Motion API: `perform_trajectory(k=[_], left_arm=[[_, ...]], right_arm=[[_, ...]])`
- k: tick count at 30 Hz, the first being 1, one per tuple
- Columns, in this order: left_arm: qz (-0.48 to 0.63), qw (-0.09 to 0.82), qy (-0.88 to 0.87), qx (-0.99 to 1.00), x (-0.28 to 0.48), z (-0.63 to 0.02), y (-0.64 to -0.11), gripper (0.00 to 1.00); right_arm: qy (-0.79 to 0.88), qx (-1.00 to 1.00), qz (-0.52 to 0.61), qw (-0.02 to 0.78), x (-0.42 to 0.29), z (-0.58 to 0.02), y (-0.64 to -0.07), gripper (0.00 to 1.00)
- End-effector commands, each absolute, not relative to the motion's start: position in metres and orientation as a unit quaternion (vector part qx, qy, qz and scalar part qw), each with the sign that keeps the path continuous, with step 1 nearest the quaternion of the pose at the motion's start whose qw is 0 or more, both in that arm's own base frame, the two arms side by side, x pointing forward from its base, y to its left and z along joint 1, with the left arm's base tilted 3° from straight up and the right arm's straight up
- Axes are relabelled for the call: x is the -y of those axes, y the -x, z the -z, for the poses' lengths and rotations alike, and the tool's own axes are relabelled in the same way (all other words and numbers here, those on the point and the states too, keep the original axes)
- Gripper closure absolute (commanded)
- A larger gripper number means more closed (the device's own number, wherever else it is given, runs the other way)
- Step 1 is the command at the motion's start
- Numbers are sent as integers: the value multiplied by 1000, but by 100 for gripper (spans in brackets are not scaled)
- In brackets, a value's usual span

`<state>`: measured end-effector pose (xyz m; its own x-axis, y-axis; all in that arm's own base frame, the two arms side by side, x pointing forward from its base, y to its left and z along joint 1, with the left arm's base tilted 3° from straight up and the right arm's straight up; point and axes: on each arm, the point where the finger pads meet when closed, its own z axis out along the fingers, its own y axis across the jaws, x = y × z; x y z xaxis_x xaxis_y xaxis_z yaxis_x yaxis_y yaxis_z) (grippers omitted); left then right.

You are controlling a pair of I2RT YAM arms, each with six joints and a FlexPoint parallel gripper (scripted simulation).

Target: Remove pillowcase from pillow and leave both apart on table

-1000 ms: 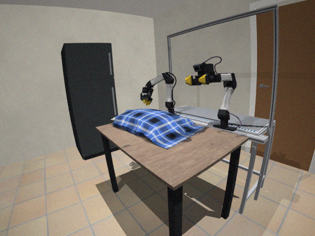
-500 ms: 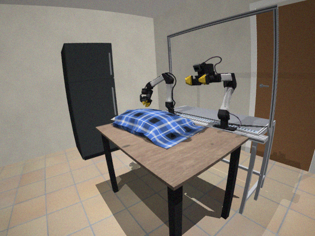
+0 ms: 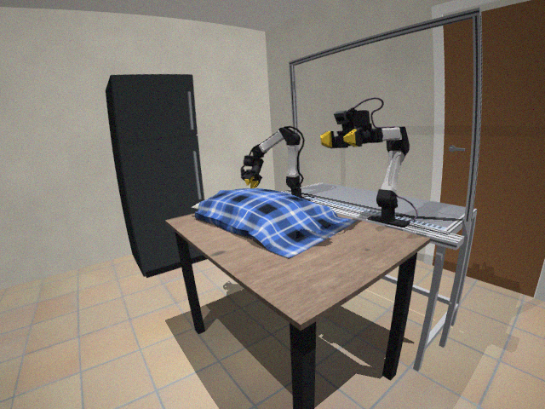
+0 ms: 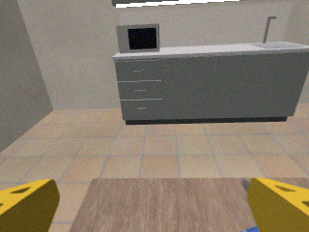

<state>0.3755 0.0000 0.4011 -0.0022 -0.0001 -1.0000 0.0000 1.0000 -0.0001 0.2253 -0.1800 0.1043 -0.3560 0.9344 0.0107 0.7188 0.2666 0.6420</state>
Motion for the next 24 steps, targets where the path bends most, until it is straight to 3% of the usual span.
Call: perform_trajectory(k=[1, 24], left_arm=[[-10, 714, 9, -700, -7, -413, -372, 0], [-10, 714, 9, -700, -7, -413, -372, 0]], right_arm=[[-541, -771, -282, 184, 180, -91, -231, 55], [-541, -771, -282, 183, 172, -66, -250, 55]])
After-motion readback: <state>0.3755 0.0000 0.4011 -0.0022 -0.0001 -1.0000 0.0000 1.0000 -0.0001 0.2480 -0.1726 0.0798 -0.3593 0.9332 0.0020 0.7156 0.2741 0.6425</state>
